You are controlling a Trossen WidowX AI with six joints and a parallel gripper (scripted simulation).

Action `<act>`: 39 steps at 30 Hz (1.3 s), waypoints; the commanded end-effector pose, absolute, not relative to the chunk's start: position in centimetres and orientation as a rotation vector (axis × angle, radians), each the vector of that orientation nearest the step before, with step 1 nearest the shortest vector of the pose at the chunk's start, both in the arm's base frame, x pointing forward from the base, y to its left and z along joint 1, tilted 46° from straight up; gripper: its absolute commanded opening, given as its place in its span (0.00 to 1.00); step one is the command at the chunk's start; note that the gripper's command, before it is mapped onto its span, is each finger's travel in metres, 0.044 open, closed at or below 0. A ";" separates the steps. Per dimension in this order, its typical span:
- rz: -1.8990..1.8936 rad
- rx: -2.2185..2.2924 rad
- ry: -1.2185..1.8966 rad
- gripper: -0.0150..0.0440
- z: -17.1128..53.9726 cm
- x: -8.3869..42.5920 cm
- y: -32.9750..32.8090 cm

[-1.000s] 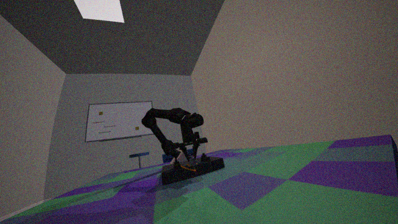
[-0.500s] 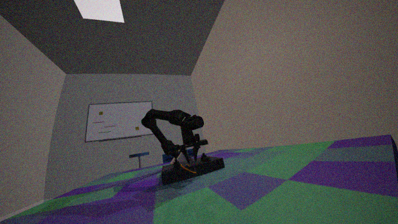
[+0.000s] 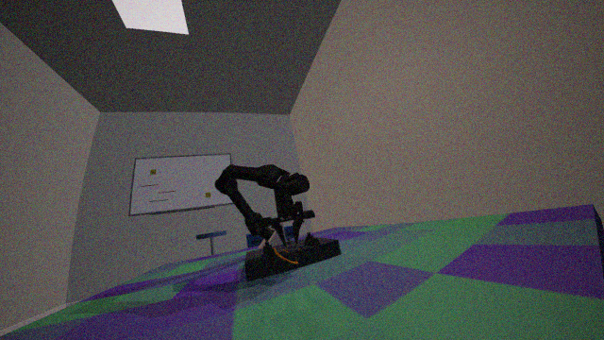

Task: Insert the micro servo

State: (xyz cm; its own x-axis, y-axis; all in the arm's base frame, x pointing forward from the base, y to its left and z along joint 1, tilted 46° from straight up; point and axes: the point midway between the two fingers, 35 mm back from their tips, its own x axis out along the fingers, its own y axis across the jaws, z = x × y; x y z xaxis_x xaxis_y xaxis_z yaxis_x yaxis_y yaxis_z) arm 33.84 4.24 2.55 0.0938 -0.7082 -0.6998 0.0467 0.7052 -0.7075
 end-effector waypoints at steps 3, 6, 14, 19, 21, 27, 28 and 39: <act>-0.607 -0.595 1.366 0.57 4.4 33.5 6.2; -0.607 -0.595 1.366 0.57 4.3 33.6 6.3; -0.591 -0.593 1.372 0.88 5.8 27.7 9.2; -0.604 -0.596 1.373 1.00 7.5 22.2 10.4; -0.604 -0.596 1.373 1.00 7.5 22.2 10.4; -0.602 -0.600 1.374 1.00 7.6 22.2 10.5; -0.598 -0.606 1.376 1.00 7.7 22.2 10.8; -0.551 -0.685 1.394 1.00 9.9 22.4 13.5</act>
State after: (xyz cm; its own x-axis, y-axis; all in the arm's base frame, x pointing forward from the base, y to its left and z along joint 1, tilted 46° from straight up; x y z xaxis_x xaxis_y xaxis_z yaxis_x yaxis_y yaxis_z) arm 22.45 13.19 9.83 0.1191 -0.7058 -0.6983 -0.0261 0.7009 -0.7128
